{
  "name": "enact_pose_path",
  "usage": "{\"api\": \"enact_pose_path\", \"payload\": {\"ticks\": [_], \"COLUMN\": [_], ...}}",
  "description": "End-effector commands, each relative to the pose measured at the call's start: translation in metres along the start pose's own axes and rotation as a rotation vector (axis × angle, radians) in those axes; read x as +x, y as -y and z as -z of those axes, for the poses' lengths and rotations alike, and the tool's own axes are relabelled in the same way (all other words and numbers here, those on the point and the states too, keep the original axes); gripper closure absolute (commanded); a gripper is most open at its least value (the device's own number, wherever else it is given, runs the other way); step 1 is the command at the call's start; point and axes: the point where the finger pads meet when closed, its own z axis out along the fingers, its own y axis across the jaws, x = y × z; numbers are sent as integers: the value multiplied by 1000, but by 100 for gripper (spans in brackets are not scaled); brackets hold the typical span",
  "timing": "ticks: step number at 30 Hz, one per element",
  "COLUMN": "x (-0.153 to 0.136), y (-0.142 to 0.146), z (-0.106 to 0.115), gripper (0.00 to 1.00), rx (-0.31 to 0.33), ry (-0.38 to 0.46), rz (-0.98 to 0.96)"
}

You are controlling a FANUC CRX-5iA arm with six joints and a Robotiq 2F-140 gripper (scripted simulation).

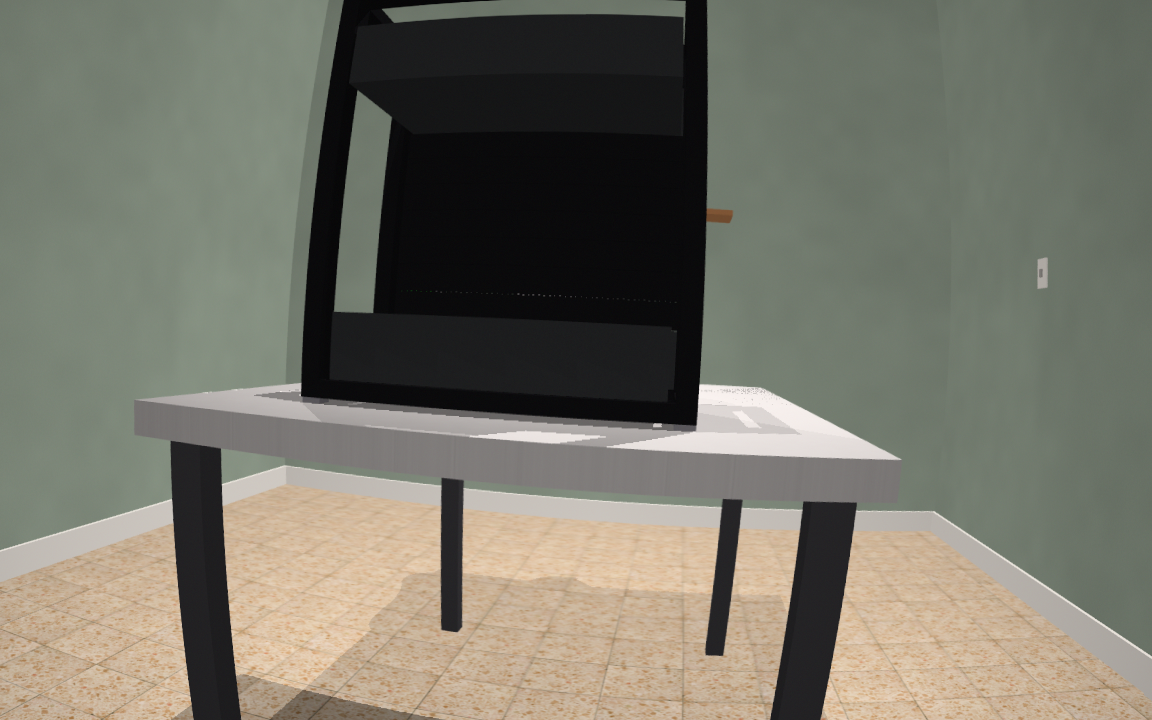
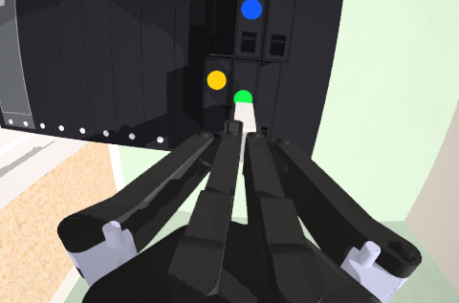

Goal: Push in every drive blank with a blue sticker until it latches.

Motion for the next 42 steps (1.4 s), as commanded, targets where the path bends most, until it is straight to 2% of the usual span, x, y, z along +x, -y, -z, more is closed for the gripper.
{"api": "enact_pose_path", "payload": {"ticks": [1, 20, 26, 28, 36, 42], "x": [0, 6, 33, 33, 78, 100], "y": [0, 0, 0, 0, 1, 1], "z": [0, 2, 9, 9, 21, 27], "gripper": [100, 100, 100, 100, 100, 100], "rx": [0, 0, 0, 0, 0, 0], "ry": [0, 0, 0, 0, 0, 0], "rz": [0, 0, 0, 0, 0, 0]}}
